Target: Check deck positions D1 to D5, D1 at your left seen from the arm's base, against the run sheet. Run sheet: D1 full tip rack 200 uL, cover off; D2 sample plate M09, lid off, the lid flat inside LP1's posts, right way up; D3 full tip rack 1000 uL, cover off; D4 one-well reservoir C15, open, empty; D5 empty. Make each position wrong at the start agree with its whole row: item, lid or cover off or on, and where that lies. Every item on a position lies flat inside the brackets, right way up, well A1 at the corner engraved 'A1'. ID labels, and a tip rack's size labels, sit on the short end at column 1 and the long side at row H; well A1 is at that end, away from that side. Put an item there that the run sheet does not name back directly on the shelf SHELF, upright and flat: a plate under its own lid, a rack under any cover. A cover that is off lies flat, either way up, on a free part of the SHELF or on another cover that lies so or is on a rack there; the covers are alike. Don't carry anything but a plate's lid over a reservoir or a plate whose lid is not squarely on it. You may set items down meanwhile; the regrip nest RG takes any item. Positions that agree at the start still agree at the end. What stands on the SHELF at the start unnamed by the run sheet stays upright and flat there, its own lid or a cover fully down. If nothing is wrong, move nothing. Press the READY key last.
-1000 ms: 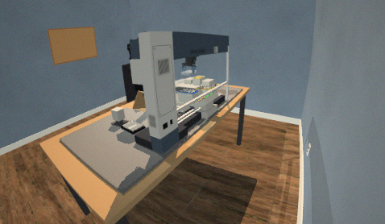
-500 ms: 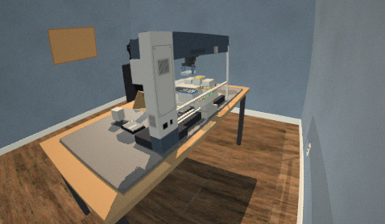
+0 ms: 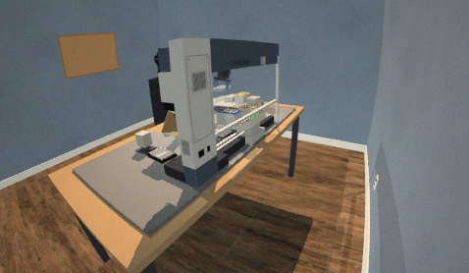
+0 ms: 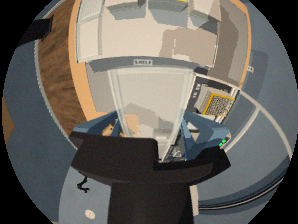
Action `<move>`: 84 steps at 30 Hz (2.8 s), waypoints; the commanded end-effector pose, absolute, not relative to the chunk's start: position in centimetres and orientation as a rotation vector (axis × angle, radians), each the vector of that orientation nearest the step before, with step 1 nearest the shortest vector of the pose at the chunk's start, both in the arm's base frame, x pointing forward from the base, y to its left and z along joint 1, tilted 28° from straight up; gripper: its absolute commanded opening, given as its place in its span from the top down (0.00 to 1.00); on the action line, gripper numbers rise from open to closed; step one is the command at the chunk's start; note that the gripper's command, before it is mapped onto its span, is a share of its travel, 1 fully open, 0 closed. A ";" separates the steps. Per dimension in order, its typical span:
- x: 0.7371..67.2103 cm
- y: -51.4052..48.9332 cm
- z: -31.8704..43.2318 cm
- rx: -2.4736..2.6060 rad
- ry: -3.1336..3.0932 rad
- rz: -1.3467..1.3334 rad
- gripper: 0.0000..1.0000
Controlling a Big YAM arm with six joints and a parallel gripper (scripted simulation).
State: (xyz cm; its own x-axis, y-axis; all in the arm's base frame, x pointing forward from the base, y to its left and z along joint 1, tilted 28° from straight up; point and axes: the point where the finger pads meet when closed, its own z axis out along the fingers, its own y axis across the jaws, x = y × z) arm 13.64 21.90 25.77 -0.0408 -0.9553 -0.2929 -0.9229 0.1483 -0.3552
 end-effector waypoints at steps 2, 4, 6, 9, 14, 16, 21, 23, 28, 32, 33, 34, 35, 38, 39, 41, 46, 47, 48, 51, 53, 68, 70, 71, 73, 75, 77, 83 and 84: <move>12.6 22.7 28.4 -1.686 1.998 -0.043 1.00; 11.5 22.3 25.9 -1.719 2.021 -0.076 1.00; 10.6 22.6 25.4 -1.725 2.025 -0.083 1.00; 9.3 23.6 26.4 -1.705 2.013 -0.056 1.00; 6.9 24.0 25.1 -1.713 2.017 -0.063 1.00; 6.0 24.2 24.6 -1.715 2.019 -0.066 1.00; 5.1 24.3 24.0 -1.720 2.021 -0.073 1.00; 5.1 24.6 24.8 -1.709 2.016 -0.053 1.00; 5.9 27.8 26.6 -1.660 2.026 -0.011 1.00; 6.1 29.7 27.2 -1.684 2.008 -0.017 1.00; 6.2 30.2 27.4 -1.684 2.008 -0.017 1.00; 6.2 30.2 27.4 -1.684 2.008 -0.017 1.00; 6.2 30.2 27.4 -1.684 2.008 -0.017 1.00; 6.4 31.6 27.9 -1.683 2.007 -0.018 1.00; 6.5 32.1 28.0 -1.683 2.007 -0.018 1.00; 6.6 33.1 28.4 -1.683 2.007 -0.018 1.00; 6.9 35.4 29.1 -1.683 2.007 -0.019 1.00; 7.0 35.9 29.3 -1.683 2.006 -0.019 1.00; 7.0 36.4 29.5 -1.683 2.006 -0.019 1.00; 7.2 37.3 29.8 -1.683 2.006 -0.019 1.00; 7.0 37.8 29.9 -1.690 2.000 -0.017 1.00; 6.9 39.1 31.5 -1.678 1.990 0.008 1.00; 6.9 39.1 31.5 -1.678 1.990 0.008 1.00; 6.9 39.1 31.5 -1.678 1.990 0.008 1.00; 6.9 39.1 31.5 -1.678 1.990 0.008 1.00; 6.9 39.1 31.5 -1.678 1.990 0.008 1.00; 6.9 39.1 31.5 -1.678 1.990 0.008 1.00; 6.9 39.1 31.5 -1.678 1.990 0.008 1.00; 6.9 39.1 31.5 -1.678 1.990 0.008 1.00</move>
State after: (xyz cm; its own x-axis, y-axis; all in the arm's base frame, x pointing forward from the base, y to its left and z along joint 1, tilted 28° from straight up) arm 7.14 37.80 27.68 -0.0984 -0.9467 -0.3068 -0.9145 0.2076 -0.3474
